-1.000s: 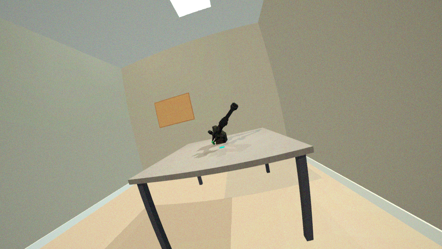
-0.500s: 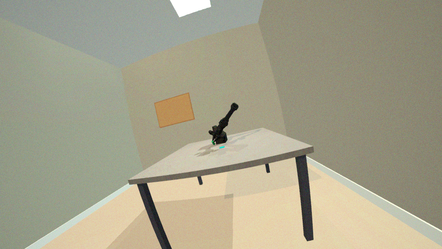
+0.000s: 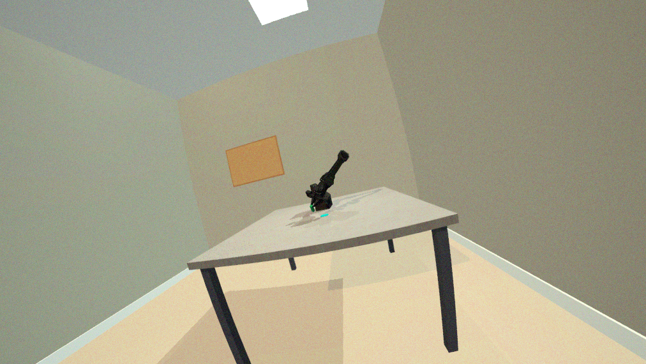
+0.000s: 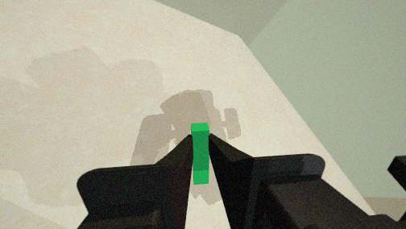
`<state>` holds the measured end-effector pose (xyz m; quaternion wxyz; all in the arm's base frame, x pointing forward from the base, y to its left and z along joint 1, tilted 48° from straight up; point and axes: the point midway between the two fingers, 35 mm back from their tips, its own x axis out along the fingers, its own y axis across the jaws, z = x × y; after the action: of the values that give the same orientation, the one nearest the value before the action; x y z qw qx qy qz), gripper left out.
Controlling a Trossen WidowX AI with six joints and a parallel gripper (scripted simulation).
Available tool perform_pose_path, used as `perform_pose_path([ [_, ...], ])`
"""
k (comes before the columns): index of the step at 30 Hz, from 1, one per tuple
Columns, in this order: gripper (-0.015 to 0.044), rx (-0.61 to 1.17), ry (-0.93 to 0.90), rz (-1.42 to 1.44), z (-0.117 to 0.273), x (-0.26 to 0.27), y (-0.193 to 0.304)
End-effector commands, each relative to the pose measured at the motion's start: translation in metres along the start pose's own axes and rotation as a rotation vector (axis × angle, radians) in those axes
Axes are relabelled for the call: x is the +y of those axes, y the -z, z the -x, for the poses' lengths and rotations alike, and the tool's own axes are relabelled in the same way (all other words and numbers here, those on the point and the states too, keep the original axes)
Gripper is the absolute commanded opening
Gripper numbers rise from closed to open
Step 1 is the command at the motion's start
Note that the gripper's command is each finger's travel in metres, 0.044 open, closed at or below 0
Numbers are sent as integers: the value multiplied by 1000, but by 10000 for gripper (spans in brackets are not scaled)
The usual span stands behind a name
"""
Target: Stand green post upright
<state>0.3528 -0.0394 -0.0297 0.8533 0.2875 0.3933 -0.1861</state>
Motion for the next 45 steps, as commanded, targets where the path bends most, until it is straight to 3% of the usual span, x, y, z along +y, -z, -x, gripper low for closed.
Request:
perform_pose_path([
  [1, 23, -27, 0, -14, 3, 0, -1],
  [45, 23, -308, -54, -146, 32, 7, -6],
])
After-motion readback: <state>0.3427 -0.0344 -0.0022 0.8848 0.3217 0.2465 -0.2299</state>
